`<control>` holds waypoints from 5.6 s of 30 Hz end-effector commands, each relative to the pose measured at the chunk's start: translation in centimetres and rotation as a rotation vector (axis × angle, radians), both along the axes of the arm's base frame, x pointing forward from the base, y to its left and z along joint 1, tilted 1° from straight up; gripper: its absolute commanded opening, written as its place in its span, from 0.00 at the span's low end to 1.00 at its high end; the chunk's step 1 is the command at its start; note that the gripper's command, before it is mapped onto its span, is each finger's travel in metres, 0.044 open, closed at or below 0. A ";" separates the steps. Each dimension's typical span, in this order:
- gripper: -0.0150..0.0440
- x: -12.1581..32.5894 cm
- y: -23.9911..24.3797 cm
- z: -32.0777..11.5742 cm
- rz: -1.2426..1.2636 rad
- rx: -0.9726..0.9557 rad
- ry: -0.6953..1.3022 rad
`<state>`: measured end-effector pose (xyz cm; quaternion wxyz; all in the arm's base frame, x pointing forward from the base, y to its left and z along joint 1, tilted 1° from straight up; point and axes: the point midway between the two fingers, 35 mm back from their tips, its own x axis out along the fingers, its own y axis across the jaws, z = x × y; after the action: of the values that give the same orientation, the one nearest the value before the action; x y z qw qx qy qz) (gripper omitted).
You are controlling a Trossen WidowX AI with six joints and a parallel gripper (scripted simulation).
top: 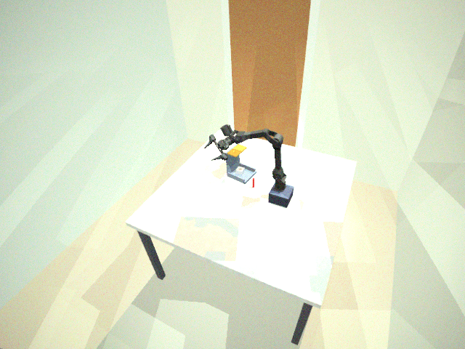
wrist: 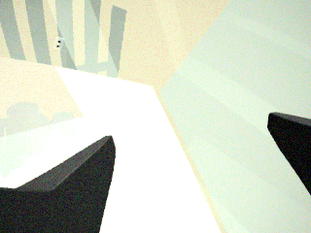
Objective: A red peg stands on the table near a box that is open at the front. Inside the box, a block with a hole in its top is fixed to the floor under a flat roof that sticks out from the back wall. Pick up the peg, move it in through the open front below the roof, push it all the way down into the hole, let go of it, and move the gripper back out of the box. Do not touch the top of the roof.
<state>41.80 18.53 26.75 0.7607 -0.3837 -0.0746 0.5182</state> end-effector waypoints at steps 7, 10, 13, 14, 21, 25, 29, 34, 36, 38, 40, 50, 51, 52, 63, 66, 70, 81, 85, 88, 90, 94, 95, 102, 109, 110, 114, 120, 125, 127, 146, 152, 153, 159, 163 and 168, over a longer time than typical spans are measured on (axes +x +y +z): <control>1.00 -1.0 -2.0 0.4 -0.153 0.120 0.274; 1.00 -1.3 -2.6 0.6 -0.200 0.160 0.353; 1.00 -1.6 -3.2 0.7 -0.247 0.202 0.432; 1.00 -1.7 -3.4 0.8 -0.263 0.216 0.459; 1.00 -2.6 -4.8 1.1 -0.375 0.320 0.639; 1.00 -3.1 -5.5 1.3 -0.439 0.382 0.739; 1.00 -3.6 -6.2 1.4 -0.503 0.448 0.837; 1.00 -4.4 -7.0 1.6 -0.582 0.534 0.956; 1.00 -4.7 -7.4 1.7 -0.614 0.569 1.003; 1.00 -4.9 -7.7 1.7 -0.645 0.605 1.049; 1.00 -5.2 -8.0 1.7 -0.676 0.642 1.096; 1.00 -6.8 -9.5 1.6 -0.833 0.836 1.322; 1.00 -6.9 -9.7 1.6 -0.848 0.857 1.344; 1.00 -7.1 -9.9 1.6 -0.864 0.878 1.366; 1.00 -9.0 -11.5 1.6 -1.029 1.126 1.595; 1.00 -9.5 -12.0 1.5 -1.072 1.198 1.654; 1.00 -10.2 -12.5 1.4 -1.128 1.299 1.730; 1.00 -12.3 -13.9 1.1 -1.266 1.598 1.924; 1.00 -13.1 -14.4 1.0 -1.310 1.716 1.988; 1.00 -13.7 -14.7 0.9 -1.340 1.808 2.033; 1.00 -14.1 -14.9 0.8 -1.359 1.871 2.062; 1.00 -14.9 -15.4 0.6 -1.392 2.001 2.116; 1.00 -15.1 -15.5 0.5 -1.400 2.035 2.129; 1.00 -16.4 -16.1 0.1 -1.439 2.274 2.205; 1.00 -17.8 -16.6 -0.3 -1.455 2.531 2.262; 1.00 -18.0 -16.7 -0.4 -1.455 2.570 2.269; 1.00 -18.8 -17.0 -0.6 -1.448 2.728 2.290; 1.00 -20.0 -17.4 -1.1 -1.415 2.980 2.305; 1.00 -20.9 -17.6 -1.4 -1.371 3.170 2.300; 1.00 -20.9 -17.7 -1.4 -1.369 3.177 2.300; 1.00 -19.7 -18.2 -6.3 -1.378 3.151 2.282; 1.00 -19.4 -18.4 -8.4 -1.380 3.144 2.276; 1.00 -19.4 -18.4 -8.8 -1.380 3.145 2.277; 1.00 -19.3 -18.5 -10.9 -1.376 3.151 2.281; 1.00 -19.3 -18.5 -12.4 -1.375 3.153 2.285; 1.00 -19.4 -18.4 -14.3 -1.375 3.154 2.289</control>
<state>22.51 -0.02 13.62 -0.0853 -0.9243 -0.1679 0.3320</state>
